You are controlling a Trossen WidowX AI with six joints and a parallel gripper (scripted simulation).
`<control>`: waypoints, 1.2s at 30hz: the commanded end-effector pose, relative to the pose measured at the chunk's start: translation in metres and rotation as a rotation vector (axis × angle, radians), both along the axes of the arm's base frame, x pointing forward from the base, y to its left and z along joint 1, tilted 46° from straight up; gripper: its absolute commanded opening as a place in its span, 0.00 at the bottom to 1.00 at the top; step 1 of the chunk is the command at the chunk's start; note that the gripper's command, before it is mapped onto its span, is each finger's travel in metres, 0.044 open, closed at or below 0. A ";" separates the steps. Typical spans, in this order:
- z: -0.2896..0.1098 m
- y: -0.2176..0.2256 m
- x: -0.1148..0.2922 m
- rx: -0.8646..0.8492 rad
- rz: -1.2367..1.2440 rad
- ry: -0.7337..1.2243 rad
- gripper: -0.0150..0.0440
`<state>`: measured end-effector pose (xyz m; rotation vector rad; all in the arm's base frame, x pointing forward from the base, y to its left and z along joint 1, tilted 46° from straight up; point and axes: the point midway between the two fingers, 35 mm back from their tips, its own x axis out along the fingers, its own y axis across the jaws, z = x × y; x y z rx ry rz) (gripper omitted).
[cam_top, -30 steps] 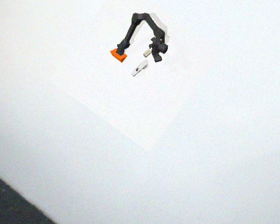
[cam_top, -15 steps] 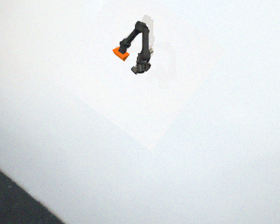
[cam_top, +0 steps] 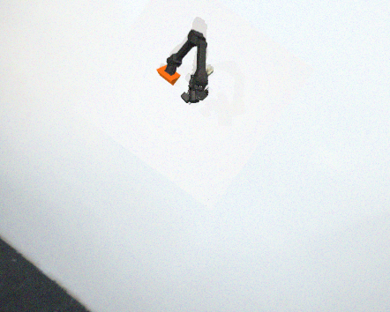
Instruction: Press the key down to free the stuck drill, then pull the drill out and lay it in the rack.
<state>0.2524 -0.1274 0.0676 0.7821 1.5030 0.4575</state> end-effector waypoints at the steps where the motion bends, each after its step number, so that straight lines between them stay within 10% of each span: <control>1: -0.005 0.004 -0.001 0.008 -0.008 0.013 0.25; 36: -0.016 0.014 0.000 0.010 -0.011 0.015 0.25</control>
